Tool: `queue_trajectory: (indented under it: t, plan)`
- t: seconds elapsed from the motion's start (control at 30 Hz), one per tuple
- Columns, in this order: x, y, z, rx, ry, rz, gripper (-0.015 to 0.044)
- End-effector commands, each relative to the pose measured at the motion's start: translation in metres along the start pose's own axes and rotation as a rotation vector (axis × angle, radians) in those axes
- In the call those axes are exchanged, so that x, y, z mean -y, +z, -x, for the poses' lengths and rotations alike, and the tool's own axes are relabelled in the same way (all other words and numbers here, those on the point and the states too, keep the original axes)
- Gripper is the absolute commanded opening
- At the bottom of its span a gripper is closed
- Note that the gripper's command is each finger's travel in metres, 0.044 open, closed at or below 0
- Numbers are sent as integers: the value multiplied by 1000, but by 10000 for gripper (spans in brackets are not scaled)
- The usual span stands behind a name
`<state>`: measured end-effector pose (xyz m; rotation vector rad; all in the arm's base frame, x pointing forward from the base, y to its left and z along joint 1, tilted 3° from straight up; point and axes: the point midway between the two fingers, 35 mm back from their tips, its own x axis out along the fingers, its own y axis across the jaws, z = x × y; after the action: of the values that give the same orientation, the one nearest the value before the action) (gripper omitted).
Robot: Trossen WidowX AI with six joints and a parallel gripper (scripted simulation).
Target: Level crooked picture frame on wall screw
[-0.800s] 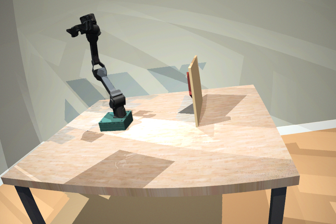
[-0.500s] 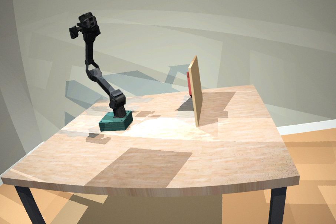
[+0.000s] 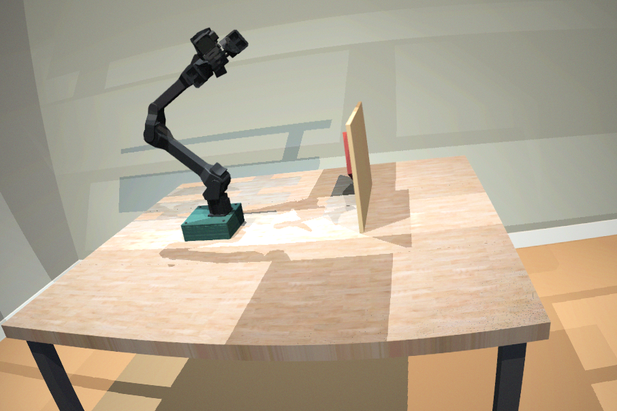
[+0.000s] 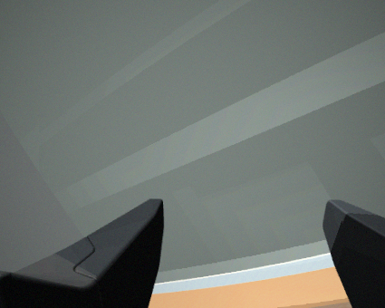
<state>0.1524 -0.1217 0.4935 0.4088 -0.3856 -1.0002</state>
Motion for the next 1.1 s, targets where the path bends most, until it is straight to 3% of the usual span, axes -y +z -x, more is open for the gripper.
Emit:
queue_trajectory:
  t: [0.0,0.17,0.4,0.6,0.8,1.07]
  plan:
    - [-29,-47,6,-75,90,-84,260]
    - [-69,-120,37,-206,236,-192,260]
    - [-94,-213,118,-419,430,-336,260]
    - [-78,-276,202,-629,586,-447,260]
    - [-28,-318,275,-867,731,-542,260]
    - [-13,-325,288,-928,764,-562,260]
